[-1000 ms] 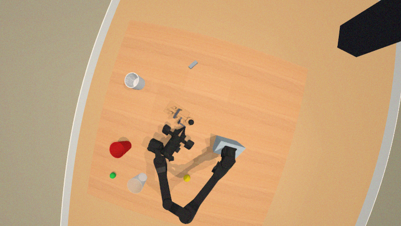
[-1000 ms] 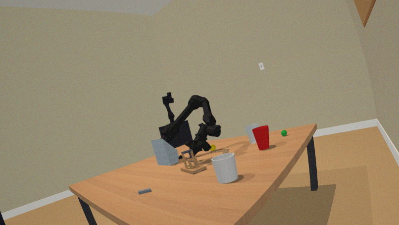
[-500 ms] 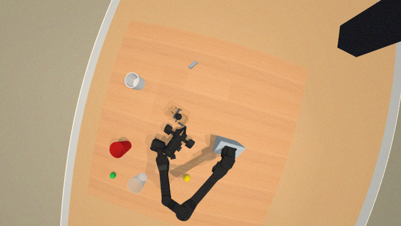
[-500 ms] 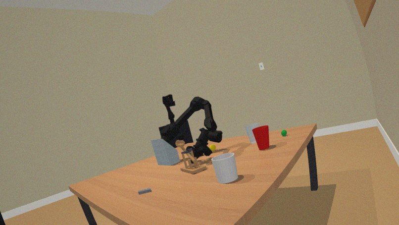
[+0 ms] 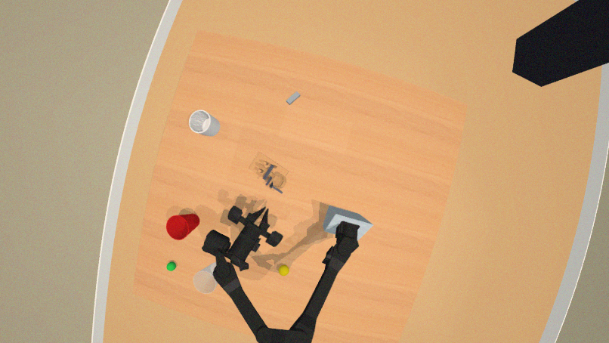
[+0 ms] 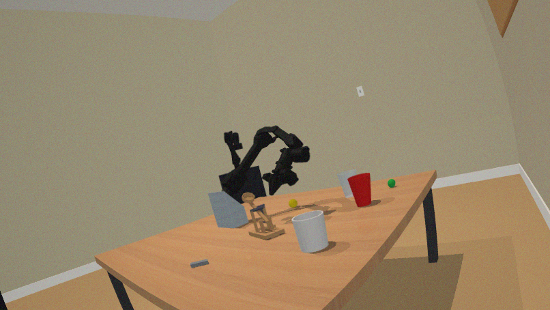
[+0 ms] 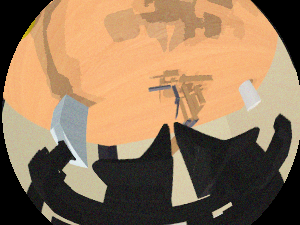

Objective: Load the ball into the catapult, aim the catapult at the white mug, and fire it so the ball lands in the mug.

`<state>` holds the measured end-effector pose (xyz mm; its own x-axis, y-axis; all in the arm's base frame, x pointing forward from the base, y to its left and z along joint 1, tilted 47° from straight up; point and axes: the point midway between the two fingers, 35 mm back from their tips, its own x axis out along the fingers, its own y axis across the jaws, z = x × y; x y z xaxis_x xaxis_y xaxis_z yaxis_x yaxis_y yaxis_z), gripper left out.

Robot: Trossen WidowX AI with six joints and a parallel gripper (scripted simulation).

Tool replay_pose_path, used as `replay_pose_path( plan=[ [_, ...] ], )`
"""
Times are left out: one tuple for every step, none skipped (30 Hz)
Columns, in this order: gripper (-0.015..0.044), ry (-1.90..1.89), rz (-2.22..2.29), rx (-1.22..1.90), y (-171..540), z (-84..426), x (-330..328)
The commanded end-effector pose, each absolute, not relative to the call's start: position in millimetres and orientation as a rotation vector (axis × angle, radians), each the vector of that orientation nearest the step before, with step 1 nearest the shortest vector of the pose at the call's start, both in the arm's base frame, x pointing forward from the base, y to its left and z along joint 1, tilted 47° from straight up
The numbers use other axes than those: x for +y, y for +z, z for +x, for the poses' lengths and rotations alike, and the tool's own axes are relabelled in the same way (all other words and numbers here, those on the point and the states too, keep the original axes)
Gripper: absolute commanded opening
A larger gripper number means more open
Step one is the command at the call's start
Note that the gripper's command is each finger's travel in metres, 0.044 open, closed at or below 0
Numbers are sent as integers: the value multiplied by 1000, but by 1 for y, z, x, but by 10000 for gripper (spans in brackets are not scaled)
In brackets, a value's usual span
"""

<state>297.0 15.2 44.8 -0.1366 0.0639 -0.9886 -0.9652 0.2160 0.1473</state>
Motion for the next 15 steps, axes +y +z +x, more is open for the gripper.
replay_pose_path(
  plan=[
    [105, 1127, -866, 1387, 38, 307, 14],
    [131, 1103, -837, 1386, 37, 313, 13],
    [157, 1078, -809, 1385, 36, 319, 11],
    [184, 1055, -781, 1383, 36, 325, 10],
    [210, 1031, -753, 1381, 35, 331, 8],
    [236, 1007, -724, 1379, 34, 336, 6],
    [263, 984, -696, 1376, 34, 342, 4],
    [289, 960, -671, 1374, 33, 348, 1],
    [315, 938, -647, 1371, 32, 353, -1],
    [341, 915, -623, 1369, 31, 358, -4],
    [368, 893, -599, 1366, 30, 363, -6],
    [394, 871, -575, 1363, 29, 368, -9],
    [420, 850, -551, 1359, 28, 373, -12],
    [440, 828, -527, 1356, 27, 378, -15],
    [440, 807, -503, 1352, 26, 382, -18]
  ],
)
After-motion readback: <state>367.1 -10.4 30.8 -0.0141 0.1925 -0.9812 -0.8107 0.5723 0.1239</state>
